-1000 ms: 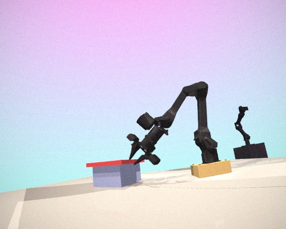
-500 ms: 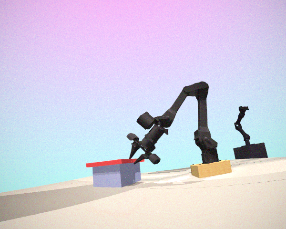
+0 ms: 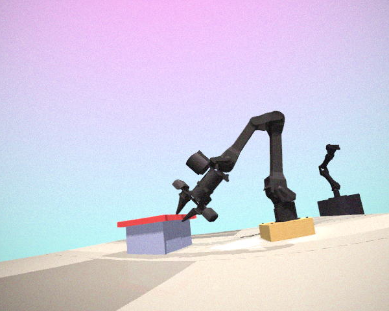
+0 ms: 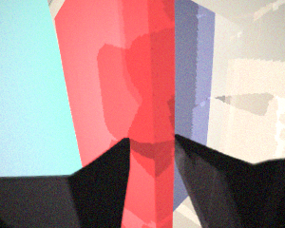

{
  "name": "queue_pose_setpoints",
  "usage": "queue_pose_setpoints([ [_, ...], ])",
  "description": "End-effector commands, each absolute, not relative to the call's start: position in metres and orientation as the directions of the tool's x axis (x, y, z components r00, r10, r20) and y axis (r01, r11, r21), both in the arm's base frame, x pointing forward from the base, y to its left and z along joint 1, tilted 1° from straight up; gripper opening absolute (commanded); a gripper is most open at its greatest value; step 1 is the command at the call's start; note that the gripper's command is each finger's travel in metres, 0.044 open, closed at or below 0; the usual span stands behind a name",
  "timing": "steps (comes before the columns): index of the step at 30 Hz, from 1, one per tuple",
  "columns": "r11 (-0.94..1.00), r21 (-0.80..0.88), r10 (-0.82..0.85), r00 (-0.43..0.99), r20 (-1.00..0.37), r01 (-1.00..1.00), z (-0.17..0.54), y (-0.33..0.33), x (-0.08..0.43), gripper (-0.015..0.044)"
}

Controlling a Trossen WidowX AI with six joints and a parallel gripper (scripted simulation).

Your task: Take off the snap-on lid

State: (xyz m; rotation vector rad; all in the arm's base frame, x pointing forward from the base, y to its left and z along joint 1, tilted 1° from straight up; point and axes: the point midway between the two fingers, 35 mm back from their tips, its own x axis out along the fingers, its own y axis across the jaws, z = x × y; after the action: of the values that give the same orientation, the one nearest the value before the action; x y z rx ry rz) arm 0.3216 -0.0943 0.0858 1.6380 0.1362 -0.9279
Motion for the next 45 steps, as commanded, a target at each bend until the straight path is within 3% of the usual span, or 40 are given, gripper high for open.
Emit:
queue_pose_setpoints([
  [1,-0.304,0.783,-0.387,0.681,-0.622,0.543,0.0899,-0.0942,0.3213,0.0],
  [45,-0.304,0.78,-0.385,0.679,-0.626,0.547,0.0909,-0.0951,0.3232,0.0],
])
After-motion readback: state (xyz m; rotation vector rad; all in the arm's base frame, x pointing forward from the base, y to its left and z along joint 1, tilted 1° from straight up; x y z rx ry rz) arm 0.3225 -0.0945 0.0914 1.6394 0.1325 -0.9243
